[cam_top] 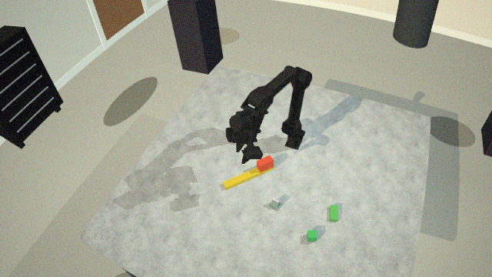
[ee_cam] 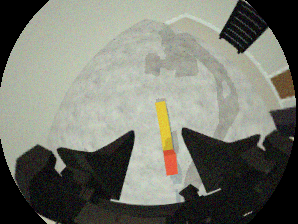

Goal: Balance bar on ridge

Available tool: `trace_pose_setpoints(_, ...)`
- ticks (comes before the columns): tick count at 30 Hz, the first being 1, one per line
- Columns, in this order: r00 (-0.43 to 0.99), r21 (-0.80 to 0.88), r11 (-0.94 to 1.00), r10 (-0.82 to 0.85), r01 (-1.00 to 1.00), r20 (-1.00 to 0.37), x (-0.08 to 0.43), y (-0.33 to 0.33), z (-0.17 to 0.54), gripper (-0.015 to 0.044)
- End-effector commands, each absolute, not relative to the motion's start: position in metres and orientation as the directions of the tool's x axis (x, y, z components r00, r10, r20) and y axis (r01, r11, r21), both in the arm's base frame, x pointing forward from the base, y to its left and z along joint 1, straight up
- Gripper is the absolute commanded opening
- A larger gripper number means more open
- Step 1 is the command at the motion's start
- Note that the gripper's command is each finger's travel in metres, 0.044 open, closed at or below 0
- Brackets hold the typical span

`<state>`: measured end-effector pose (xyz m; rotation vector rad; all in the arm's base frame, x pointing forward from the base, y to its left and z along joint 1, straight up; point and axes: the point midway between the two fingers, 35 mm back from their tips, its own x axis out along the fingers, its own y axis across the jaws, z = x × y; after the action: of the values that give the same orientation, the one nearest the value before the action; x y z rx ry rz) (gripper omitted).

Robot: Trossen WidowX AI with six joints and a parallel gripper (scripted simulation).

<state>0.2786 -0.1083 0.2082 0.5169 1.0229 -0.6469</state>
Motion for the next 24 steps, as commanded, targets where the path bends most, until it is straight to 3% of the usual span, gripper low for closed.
trace_pose_setpoints(1,0.274,0.052,0.729,-0.189,0.683,-0.943,0.272,-0.11,0.193,0.0315)
trace_pose_setpoints(12,0.026,0.006,0.781,-0.013,0.624,-1.0,0.248,-0.109,0.161,0.0315)
trace_pose_setpoints(24,0.023,0.006,0.782,-0.01,0.623,-1.0,0.252,-0.111,0.125,0.0315)
